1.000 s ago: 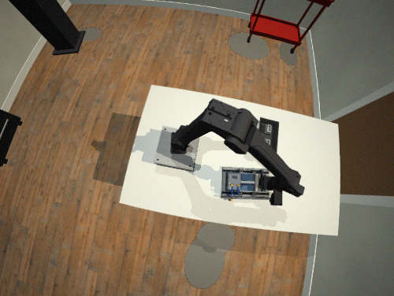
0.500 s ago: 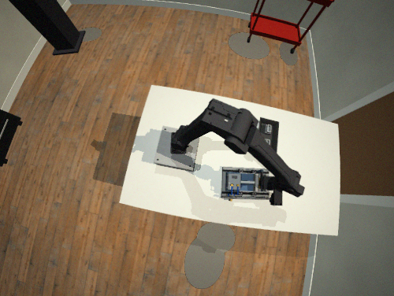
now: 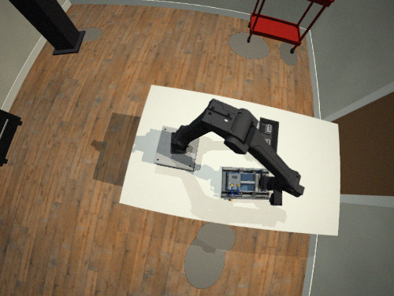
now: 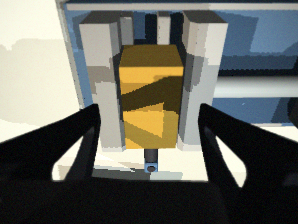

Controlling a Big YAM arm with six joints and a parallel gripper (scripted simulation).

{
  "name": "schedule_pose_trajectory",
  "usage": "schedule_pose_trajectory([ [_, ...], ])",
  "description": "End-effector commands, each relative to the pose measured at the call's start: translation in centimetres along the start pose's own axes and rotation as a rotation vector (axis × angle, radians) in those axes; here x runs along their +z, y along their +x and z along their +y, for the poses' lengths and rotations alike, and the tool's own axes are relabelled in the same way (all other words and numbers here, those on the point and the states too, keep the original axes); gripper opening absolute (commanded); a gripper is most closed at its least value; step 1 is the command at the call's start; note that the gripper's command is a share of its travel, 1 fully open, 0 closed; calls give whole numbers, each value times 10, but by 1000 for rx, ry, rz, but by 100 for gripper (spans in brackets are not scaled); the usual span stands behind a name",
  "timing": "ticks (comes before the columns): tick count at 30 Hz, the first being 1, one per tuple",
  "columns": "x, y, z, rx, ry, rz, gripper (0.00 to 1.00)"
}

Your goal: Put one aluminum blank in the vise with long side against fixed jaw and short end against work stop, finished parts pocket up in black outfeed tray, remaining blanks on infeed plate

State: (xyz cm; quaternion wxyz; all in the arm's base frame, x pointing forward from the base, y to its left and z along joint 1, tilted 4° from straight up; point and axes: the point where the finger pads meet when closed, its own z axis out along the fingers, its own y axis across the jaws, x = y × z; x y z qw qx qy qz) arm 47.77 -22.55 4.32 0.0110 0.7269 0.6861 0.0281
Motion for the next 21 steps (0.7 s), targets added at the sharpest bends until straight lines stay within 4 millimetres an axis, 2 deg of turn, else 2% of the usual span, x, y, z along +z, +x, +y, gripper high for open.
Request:
schedule_pose_trajectory([
  [1, -9, -6, 4, 8, -31, -13, 64],
  [21, -15, -8, 11, 6, -48, -20, 64],
])
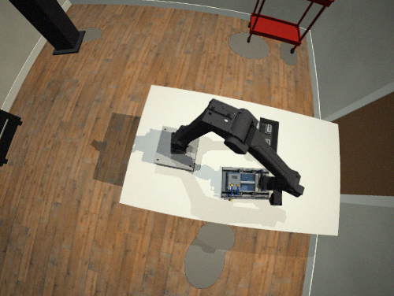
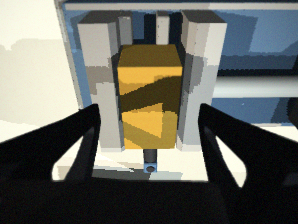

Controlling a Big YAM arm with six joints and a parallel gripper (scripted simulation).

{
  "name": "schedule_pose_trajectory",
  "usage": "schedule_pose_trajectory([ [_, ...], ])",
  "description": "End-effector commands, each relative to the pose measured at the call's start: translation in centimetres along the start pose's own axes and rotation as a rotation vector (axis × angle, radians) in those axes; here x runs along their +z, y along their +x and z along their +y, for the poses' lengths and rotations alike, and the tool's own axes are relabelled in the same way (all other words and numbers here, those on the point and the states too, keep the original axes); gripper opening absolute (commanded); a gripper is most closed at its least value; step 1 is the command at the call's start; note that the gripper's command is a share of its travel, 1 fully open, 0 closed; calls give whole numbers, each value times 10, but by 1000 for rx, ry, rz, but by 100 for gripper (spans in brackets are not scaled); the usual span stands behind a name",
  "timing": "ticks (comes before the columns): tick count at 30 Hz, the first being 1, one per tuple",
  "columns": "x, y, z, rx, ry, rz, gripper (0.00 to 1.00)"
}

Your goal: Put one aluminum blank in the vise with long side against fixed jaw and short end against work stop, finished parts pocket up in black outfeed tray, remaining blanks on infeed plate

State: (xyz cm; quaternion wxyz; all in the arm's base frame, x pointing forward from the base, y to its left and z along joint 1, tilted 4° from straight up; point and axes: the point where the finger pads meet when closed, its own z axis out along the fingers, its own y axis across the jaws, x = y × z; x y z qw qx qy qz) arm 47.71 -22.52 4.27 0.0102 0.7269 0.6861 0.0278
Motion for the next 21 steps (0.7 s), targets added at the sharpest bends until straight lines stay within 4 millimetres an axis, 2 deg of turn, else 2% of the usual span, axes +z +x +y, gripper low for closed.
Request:
schedule_pose_trajectory([
  [1, -16, -8, 12, 6, -49, -20, 64],
  [21, -10, -8, 10, 6, -40, -16, 64],
])
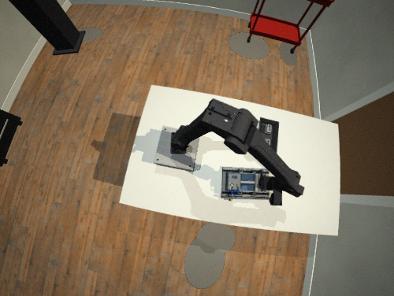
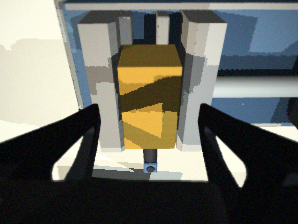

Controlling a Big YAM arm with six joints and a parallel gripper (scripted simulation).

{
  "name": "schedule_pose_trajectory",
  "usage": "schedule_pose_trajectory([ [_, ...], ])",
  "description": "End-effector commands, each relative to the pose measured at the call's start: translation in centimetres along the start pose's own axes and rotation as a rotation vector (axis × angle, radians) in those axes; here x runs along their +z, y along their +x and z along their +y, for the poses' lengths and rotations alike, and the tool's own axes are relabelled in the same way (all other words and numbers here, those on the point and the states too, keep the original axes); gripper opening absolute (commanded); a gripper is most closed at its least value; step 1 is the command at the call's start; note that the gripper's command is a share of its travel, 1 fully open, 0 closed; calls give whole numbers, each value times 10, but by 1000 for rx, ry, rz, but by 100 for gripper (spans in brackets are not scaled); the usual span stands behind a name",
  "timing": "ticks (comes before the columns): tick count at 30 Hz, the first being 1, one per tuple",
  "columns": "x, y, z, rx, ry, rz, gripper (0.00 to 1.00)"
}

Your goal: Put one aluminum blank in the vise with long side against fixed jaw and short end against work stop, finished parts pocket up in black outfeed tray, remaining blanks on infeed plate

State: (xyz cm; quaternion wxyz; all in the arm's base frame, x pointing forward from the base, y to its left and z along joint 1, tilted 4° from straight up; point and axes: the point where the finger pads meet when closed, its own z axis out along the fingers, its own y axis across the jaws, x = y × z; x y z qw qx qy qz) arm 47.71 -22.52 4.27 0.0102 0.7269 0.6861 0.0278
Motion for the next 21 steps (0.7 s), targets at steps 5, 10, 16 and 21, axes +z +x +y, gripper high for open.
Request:
schedule_pose_trajectory([
  [5, -6, -7, 8, 6, -34, -14, 64],
  [10, 1, -6, 5, 7, -20, -8, 64],
  [16, 8, -5, 2, 8, -9, -3, 64],
  [21, 7, -6, 5, 7, -14, -6, 64],
])
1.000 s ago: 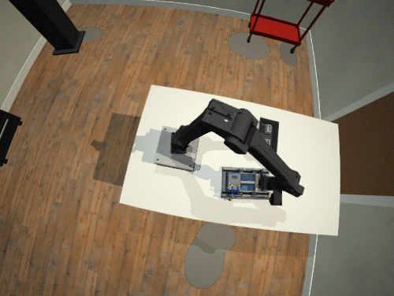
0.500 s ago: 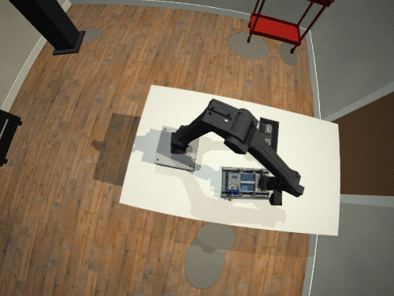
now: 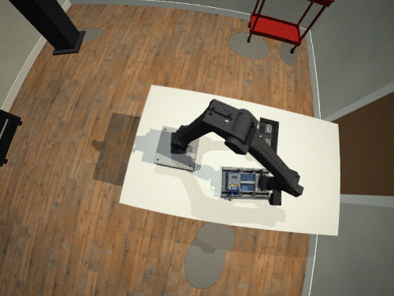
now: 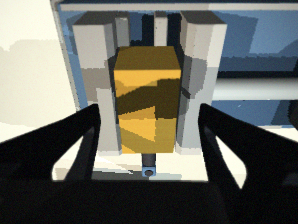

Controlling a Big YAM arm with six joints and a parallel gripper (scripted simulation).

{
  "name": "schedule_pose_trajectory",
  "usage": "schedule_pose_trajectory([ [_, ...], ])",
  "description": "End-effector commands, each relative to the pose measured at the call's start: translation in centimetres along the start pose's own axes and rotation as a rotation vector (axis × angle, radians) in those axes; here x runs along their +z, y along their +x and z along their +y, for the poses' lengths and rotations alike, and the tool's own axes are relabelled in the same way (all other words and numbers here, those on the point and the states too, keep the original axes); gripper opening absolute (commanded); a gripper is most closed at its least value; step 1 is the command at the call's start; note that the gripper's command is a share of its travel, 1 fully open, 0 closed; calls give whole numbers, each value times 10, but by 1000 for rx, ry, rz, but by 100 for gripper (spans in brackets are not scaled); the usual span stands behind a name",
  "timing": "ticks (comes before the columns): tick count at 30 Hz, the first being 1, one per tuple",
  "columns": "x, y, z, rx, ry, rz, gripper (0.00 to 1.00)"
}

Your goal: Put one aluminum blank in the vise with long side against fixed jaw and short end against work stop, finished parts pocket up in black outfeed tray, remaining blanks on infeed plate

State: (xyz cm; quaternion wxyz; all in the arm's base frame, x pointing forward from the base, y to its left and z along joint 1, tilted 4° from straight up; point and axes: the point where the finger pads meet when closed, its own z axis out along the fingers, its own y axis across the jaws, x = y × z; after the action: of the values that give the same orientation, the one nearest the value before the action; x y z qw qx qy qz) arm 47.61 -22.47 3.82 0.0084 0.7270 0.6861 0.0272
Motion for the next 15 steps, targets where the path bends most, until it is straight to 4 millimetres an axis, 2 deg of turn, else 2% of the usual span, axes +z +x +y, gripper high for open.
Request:
schedule_pose_trajectory([
  [1, 1, -6, 8, 7, -21, -8, 64],
  [6, -2, -7, 10, 6, -32, -13, 64],
  [15, 2, -6, 8, 7, -24, -10, 64],
])
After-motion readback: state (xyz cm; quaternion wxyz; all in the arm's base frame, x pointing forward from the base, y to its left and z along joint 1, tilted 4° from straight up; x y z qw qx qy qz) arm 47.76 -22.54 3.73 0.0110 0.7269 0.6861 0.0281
